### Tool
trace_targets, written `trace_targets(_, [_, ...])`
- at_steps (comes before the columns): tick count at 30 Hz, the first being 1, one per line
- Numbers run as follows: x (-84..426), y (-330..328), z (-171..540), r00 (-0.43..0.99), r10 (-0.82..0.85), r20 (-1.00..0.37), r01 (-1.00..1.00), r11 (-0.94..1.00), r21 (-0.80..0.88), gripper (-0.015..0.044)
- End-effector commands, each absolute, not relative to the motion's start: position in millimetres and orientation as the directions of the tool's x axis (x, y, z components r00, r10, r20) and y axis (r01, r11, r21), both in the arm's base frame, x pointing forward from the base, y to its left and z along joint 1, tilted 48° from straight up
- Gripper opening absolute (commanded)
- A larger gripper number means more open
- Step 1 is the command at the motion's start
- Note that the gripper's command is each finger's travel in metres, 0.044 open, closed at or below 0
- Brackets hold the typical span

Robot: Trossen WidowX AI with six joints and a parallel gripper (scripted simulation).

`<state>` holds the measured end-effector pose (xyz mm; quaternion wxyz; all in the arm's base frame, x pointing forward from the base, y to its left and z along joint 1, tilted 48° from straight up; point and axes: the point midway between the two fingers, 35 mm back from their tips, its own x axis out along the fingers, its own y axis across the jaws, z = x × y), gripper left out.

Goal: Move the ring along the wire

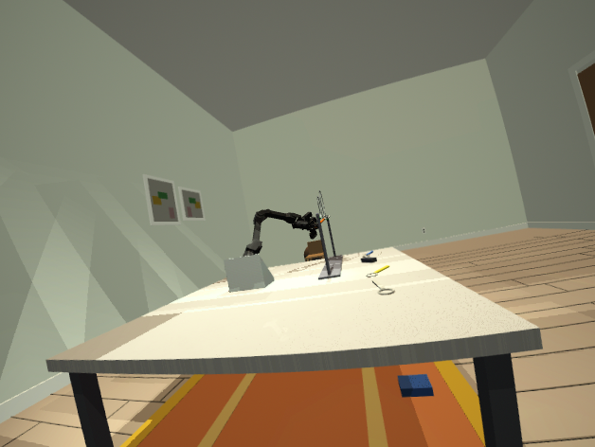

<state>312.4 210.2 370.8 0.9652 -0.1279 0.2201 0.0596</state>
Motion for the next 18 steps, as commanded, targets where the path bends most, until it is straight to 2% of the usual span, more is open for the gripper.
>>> trace_targets(1, [312.6,196.4,376.1,0.905,0.022,-0.426,-0.158,0.945,-0.285,-0.015])
trace_targets(18, [317.3,167.7,388.3,0.92,-0.068,-0.387,-0.137,0.867,-0.48,-0.015])
